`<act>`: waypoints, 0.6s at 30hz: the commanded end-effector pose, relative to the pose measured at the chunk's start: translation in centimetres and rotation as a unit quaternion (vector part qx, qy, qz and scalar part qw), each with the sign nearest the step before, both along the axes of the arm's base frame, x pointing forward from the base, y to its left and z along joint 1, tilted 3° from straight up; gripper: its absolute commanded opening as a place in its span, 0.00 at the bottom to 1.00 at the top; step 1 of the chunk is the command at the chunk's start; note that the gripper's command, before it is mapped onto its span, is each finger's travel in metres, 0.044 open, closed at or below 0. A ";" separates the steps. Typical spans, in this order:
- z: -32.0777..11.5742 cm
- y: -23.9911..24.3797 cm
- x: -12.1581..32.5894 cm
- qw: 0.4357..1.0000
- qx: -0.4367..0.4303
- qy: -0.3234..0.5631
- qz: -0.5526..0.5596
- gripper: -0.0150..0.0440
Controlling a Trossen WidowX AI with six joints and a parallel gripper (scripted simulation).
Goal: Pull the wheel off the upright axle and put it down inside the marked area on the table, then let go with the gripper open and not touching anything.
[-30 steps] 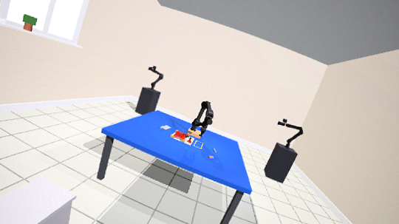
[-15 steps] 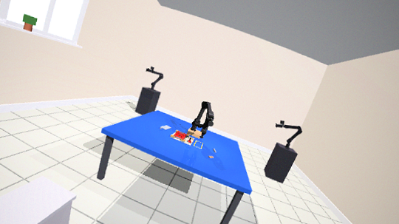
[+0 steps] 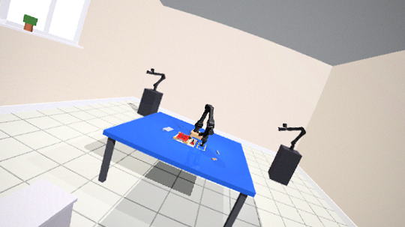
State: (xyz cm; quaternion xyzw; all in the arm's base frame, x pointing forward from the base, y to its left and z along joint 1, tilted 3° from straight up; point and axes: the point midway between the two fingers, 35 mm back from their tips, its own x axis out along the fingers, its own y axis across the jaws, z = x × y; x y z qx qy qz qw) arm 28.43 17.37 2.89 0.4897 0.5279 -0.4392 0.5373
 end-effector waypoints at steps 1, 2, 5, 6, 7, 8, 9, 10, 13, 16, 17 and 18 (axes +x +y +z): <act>-1.1 -0.1 0.0 1.000 -0.001 -0.002 -0.003 0.25; -1.1 -0.1 0.0 1.000 -0.001 -0.002 -0.003 0.25; -1.1 -0.1 0.0 1.000 -0.001 -0.002 -0.003 0.25; -0.7 0.0 0.0 1.000 0.001 -0.001 0.000 0.30; -0.7 0.0 0.0 1.000 0.001 -0.001 0.000 0.34; -0.7 0.0 0.0 1.000 0.001 -0.001 0.000 0.39; -0.7 0.0 0.0 1.000 0.001 -0.001 0.000 0.43; -0.7 0.0 0.0 1.000 0.001 -0.001 0.000 0.48; -0.7 0.0 0.0 1.000 0.001 -0.001 0.000 0.61; -0.5 0.0 0.0 1.000 0.001 -0.001 0.000 0.74; 0.0 0.0 0.0 1.000 0.000 -0.001 0.000 0.76; 0.7 0.0 0.0 1.000 0.000 -0.001 -0.001 0.76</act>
